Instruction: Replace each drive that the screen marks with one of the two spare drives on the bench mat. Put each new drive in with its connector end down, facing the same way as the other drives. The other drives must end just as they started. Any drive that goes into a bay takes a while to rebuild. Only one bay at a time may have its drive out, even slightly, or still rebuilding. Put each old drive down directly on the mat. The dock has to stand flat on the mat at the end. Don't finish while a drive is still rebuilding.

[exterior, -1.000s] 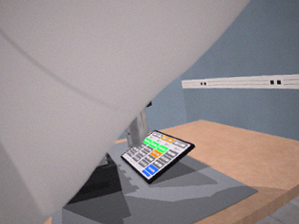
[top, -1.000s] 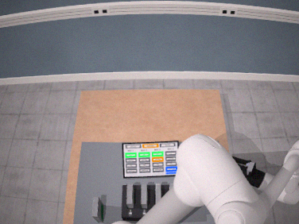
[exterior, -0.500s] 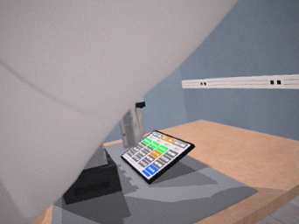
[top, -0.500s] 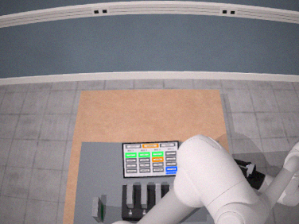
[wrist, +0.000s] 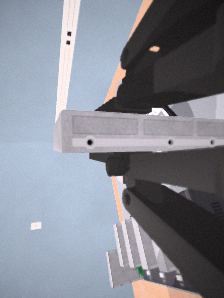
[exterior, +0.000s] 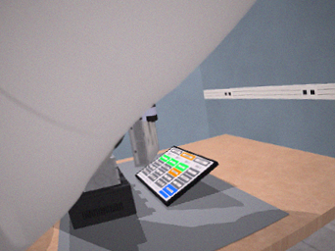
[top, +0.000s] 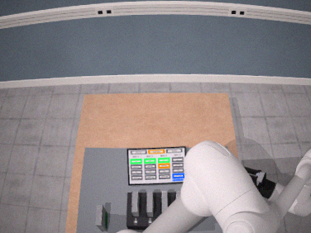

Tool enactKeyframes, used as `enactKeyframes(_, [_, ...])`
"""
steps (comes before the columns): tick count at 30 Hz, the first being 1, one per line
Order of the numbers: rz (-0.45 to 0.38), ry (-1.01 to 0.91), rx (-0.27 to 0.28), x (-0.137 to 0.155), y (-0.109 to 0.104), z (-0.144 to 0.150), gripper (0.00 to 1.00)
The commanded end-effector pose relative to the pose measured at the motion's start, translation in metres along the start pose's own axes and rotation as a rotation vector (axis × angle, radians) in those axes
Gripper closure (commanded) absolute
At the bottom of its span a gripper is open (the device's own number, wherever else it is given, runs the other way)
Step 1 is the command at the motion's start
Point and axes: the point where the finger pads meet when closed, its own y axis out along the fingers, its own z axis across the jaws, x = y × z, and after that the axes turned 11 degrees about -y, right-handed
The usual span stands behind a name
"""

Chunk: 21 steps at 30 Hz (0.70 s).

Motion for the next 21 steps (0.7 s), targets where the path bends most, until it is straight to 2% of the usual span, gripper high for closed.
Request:
enactKeyframes(1, [0.000, -0.001, 0.000, -0.0010, -0.0006, -0.0011, 0.90])
enactKeyframes(21, [0.000, -0.001, 0.000, -0.0014, -0.0012, -0.0028, 0.90])
